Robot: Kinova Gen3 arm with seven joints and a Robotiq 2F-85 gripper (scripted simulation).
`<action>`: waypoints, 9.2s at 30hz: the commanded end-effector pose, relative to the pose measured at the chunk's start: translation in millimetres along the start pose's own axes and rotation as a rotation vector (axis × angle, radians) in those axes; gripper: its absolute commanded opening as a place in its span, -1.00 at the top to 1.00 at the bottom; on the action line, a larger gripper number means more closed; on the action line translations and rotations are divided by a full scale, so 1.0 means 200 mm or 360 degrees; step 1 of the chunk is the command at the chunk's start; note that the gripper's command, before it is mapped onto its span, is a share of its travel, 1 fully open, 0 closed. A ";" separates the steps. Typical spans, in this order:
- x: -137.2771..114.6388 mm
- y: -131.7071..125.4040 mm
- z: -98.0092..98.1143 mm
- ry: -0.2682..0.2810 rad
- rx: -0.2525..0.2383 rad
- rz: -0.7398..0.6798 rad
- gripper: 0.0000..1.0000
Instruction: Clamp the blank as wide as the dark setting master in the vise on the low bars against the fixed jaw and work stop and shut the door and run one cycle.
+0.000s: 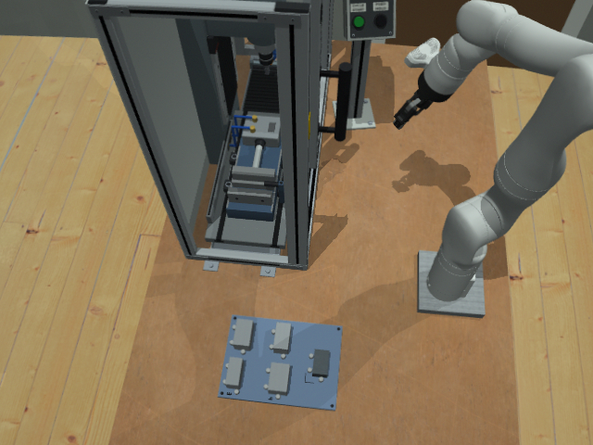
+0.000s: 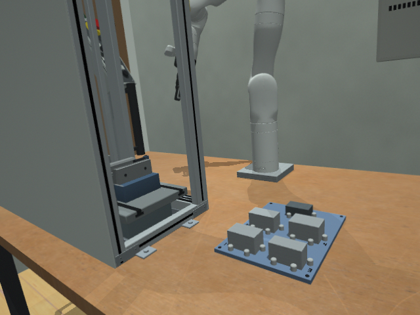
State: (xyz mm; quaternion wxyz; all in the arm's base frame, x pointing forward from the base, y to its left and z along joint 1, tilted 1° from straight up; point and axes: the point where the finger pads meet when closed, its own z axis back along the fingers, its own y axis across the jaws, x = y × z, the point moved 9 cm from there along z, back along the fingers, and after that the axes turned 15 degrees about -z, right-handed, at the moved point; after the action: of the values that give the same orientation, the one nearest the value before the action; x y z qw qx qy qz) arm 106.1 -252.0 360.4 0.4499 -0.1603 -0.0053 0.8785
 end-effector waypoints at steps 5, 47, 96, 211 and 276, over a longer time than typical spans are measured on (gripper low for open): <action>0.00 0.00 0.00 0.0002 0.0000 0.0000 -1.00; 0.00 0.00 0.00 0.0002 0.0000 0.0000 0.80; -0.22 0.02 0.87 -0.0440 0.0230 0.0017 0.80; 0.65 -1.11 0.85 -0.0441 0.0230 0.0017 0.80; 0.86 -1.37 0.62 -0.0461 0.0188 0.0307 0.80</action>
State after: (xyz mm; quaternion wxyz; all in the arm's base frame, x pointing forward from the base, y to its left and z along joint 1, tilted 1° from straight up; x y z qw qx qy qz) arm 193.5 63.9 472.2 0.4176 -0.0040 -0.0022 0.9086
